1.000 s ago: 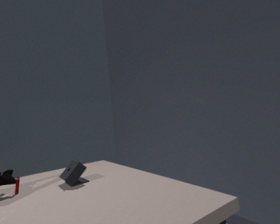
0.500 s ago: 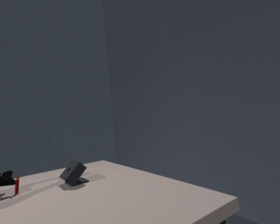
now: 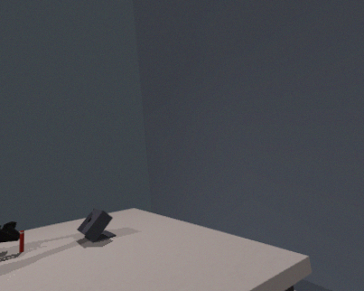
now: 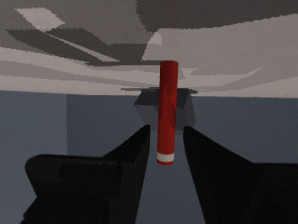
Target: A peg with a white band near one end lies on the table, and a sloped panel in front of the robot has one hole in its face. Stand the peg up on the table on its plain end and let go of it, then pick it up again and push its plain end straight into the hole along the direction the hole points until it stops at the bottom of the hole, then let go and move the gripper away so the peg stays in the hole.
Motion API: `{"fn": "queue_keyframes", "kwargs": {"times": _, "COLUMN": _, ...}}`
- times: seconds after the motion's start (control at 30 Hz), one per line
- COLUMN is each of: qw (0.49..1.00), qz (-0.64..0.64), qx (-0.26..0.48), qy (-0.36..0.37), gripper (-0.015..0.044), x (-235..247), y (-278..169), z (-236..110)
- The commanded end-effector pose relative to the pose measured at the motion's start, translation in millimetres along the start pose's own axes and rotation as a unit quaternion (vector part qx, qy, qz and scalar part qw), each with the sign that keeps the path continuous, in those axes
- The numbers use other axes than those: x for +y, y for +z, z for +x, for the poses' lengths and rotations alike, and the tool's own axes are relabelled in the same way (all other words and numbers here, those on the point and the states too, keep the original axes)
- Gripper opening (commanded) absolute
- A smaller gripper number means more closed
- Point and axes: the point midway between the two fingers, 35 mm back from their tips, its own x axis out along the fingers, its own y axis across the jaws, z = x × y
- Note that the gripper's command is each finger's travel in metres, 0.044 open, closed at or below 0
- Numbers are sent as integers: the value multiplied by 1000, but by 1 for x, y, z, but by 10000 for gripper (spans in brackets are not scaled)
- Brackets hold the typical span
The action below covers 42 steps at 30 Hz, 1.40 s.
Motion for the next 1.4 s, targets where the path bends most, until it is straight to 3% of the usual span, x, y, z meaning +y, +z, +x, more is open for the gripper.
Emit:
{"fn": "queue_keyframes", "kwargs": {"times": 0.0, "qw": 1000, "qz": 0, "qx": 0, "qy": 0, "gripper": 130, "x": 0, "y": 0, "z": 0}}
{"fn": "queue_keyframes", "kwargs": {"times": 0.4, "qw": 1000, "qz": 0, "qx": 0, "qy": 0, "gripper": 130, "x": 0, "y": 0, "z": 0}}
{"fn": "queue_keyframes", "kwargs": {"times": 0.8, "qw": 1000, "qz": 0, "qx": 0, "qy": 0, "gripper": 440, "x": 0, "y": 0, "z": 0}}
{"fn": "queue_keyframes", "kwargs": {"times": 1.07, "qw": 1000, "qz": -4, "qx": -1, "qy": 1, "gripper": 440, "x": -2, "y": -7, "z": -3}}
{"fn": "queue_keyframes", "kwargs": {"times": 1.37, "qw": 999, "qz": -47, "qx": -2, "qy": -3, "gripper": 440, "x": -7, "y": -131, "z": -46}}
